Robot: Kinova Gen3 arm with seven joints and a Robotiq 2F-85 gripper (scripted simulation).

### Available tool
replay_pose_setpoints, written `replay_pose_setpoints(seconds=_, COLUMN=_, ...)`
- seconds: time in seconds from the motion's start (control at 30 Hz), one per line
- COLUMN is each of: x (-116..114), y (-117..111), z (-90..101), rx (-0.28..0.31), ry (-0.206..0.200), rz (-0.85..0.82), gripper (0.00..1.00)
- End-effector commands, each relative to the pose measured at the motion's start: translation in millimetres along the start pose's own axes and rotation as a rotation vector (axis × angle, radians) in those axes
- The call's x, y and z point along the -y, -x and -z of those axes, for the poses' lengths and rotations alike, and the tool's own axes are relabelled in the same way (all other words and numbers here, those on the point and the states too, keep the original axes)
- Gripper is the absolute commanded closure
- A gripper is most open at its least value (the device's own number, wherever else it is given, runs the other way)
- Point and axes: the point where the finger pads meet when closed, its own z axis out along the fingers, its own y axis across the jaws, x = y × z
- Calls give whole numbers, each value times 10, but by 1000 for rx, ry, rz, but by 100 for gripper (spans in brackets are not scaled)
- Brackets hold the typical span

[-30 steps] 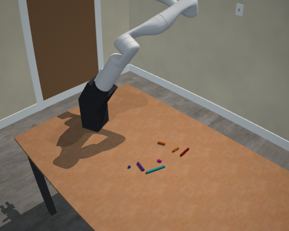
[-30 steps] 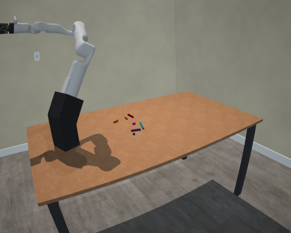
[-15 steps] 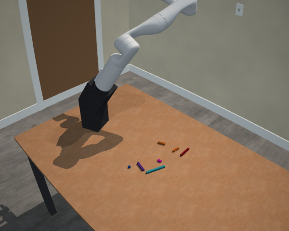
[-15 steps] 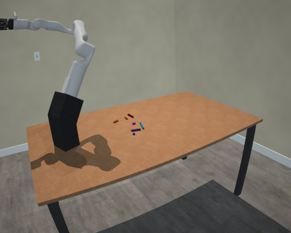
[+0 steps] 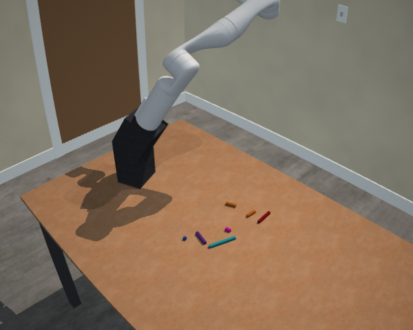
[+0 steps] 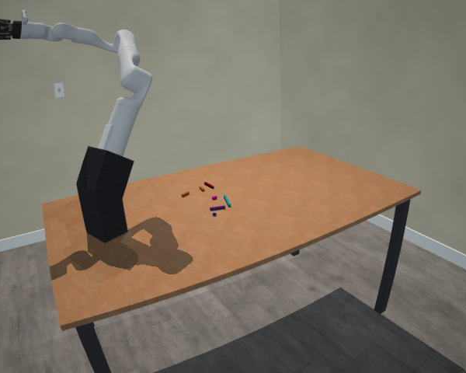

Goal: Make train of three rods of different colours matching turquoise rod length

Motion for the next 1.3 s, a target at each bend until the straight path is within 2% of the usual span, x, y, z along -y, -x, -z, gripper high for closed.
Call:
replay_pose_setpoints(seconds=0.0, x=4, y=-21, z=-10, rx=-1, ry=-1, rz=3, gripper=0)
replay_pose_setpoints(seconds=0.03, x=70, y=-295, z=-48, rx=-28, ry=-19, rz=49, gripper=0)
replay_pose_setpoints(seconds=0.33, x=70, y=-295, z=-48, rx=-28, ry=-19, rz=49, gripper=0)
replay_pose_setpoints(seconds=0.37, x=146, y=-573, z=-78, rx=-56, ry=-37, rz=96, gripper=0)
replay_pose_setpoints(seconds=0.6, x=146, y=-573, z=-78, rx=-56, ry=-37, rz=96, gripper=0)
replay_pose_setpoints(seconds=0.63, x=233, y=-855, z=-100, rx=-85, ry=-54, rz=143, gripper=0)
replay_pose_setpoints(seconds=0.9, x=233, y=-855, z=-100, rx=-85, ry=-54, rz=143, gripper=0)
replay_pose_setpoints(seconds=0.93, x=330, y=-1139, z=-112, rx=-115, ry=-72, rz=192, gripper=0)
replay_pose_setpoints(seconds=1.17, x=330, y=-1139, z=-112, rx=-115, ry=-72, rz=192, gripper=0)
replay_pose_setpoints(seconds=1.2, x=438, y=-1425, z=-115, rx=-146, ry=-89, rz=241, gripper=0)
replay_pose_setpoints(seconds=1.27, x=438, y=-1425, z=-115, rx=-146, ry=-89, rz=241, gripper=0)
